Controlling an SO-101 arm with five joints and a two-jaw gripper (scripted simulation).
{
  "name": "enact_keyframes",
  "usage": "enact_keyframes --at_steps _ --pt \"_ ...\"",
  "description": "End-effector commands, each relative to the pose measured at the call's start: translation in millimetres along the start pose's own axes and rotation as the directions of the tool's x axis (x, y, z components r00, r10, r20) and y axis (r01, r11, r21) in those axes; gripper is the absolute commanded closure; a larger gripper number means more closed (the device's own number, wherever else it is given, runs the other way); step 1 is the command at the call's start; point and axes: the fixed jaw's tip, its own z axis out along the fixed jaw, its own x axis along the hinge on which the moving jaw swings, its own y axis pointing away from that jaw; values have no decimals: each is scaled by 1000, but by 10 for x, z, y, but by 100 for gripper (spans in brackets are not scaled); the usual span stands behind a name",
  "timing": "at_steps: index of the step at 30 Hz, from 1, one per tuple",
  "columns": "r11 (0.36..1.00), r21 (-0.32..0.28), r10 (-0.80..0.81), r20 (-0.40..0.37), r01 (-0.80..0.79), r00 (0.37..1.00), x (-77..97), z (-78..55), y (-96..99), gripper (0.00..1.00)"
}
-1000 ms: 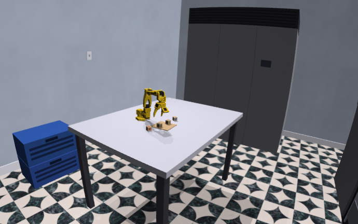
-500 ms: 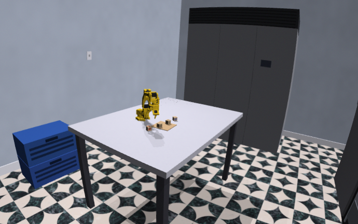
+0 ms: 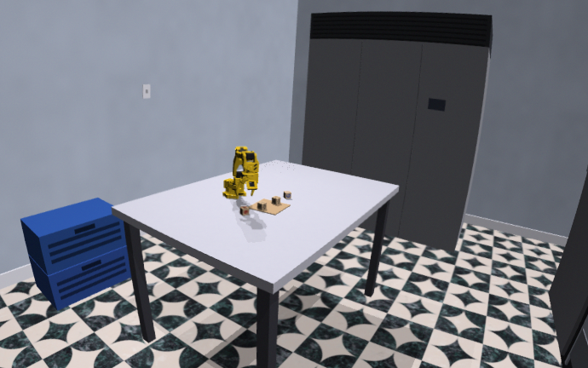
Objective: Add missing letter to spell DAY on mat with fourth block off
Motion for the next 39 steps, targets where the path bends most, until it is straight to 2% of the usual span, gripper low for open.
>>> enact_keyframes --at_steps 1,11,15,19,24,26,33,39 --pt "1000 -6 1 59 0 998 -54 -99 -2 65" --pt "1000 -6 1 61 0 998 -55 -102 -2 65" --pt "1000 -9 1 88 0 996 -64 -157 -1 65" --pt "1000 -15 2 163 1 987 -80 -307 0 65" --pt "1000 -27 5 303 3 953 -80 -597 0 65" --pt "1000 -27 5 303 3 953 -80 -597 0 65" --pt "999 -42 11 476 10 879 -17 -969 -6 65" --pt "999 -46 14 528 12 849 17 -1083 -9 65"
